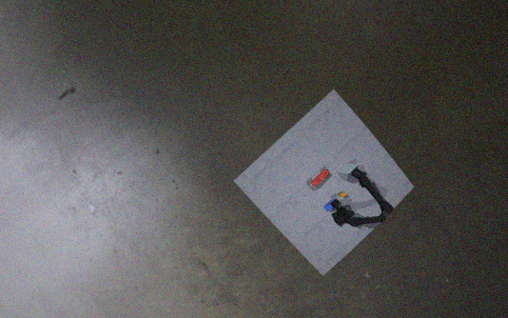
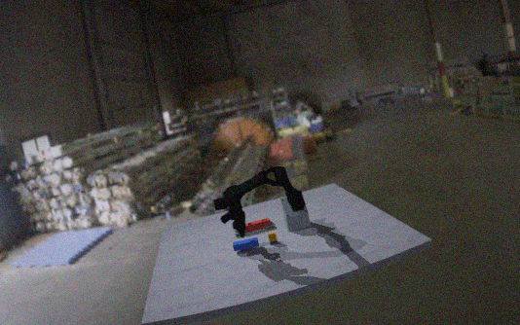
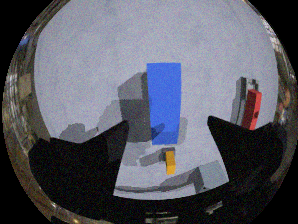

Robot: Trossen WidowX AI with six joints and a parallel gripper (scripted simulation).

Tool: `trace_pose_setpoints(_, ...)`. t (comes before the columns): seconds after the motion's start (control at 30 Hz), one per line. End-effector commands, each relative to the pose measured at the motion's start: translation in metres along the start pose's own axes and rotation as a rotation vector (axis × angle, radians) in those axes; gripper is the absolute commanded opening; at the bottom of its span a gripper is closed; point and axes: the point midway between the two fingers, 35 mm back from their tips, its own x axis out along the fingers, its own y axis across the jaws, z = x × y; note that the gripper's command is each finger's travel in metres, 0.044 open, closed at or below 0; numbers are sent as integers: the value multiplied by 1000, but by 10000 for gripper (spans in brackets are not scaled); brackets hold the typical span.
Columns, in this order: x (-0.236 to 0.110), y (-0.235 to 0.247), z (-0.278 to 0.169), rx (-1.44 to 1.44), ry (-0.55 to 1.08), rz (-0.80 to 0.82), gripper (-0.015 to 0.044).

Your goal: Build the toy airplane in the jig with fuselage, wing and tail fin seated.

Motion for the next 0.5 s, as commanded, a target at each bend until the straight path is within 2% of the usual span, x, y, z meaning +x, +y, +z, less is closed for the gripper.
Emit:
trace_pose_setpoints(0.0,10,1,-3,6,2,5,440)
trace_pose_setpoints(0.13,23,1,-3,6,2,5,440)
trace_pose_setpoints(0.47,34,1,-2,6,2,5,440)
